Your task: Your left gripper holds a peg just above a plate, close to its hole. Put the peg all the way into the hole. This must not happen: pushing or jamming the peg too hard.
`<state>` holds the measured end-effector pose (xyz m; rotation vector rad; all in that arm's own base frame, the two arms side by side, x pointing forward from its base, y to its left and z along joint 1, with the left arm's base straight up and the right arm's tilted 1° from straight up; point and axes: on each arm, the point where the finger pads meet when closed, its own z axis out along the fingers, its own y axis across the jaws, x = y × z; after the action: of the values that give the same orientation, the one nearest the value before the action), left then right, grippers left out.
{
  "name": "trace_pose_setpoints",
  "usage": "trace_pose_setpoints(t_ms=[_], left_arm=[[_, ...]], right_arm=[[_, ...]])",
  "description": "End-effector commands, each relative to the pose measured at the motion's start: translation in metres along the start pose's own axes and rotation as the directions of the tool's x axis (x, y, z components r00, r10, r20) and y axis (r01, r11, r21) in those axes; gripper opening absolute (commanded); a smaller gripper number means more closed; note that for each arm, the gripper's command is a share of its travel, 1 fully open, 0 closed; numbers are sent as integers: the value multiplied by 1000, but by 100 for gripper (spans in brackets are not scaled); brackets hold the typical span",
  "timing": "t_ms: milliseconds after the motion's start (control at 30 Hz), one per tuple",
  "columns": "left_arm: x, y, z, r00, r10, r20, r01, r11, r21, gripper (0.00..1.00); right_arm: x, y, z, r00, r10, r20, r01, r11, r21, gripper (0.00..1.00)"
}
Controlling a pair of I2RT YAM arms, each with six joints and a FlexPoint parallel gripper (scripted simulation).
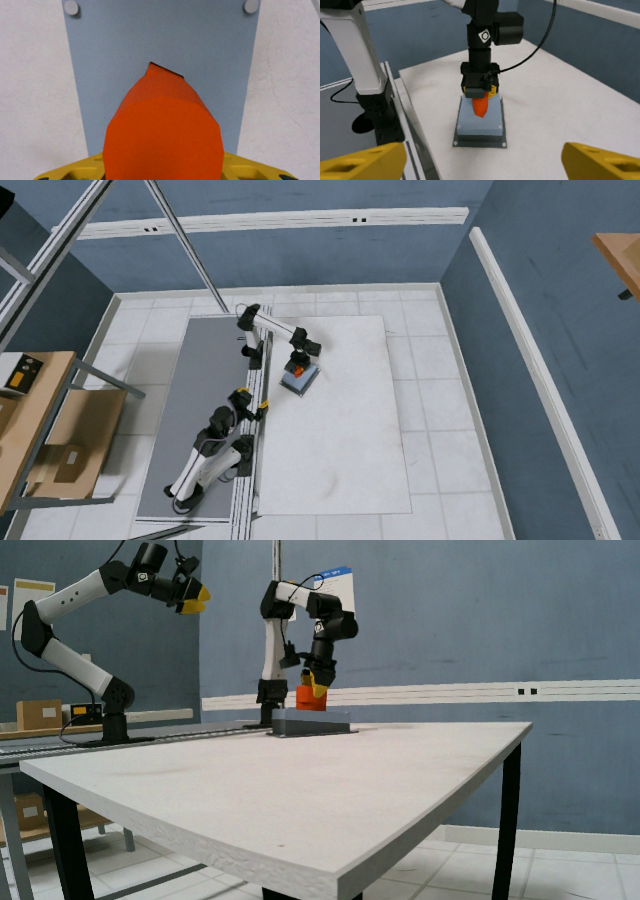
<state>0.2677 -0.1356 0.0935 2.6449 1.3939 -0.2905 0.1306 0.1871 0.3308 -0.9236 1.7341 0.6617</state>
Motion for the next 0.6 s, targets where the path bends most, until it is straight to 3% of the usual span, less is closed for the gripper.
trace_pose_setpoints(t_ms=[0,467,567], left_arm=[[-4,3,2,1000,8,4,-8,1000,-14,34],[-4,3,11,1000,14,7,-14,1000,-12,34],[-3,6,3,1000,12,3,-12,1000,-19,34]], right_arm=[[8,2,2,1000,11,-26,-11,1000,-6,100],[8,2,2,1000,11,-26,-11,1000,-6,100],[8,2,2,1000,11,-26,-11,1000,-6,100]])
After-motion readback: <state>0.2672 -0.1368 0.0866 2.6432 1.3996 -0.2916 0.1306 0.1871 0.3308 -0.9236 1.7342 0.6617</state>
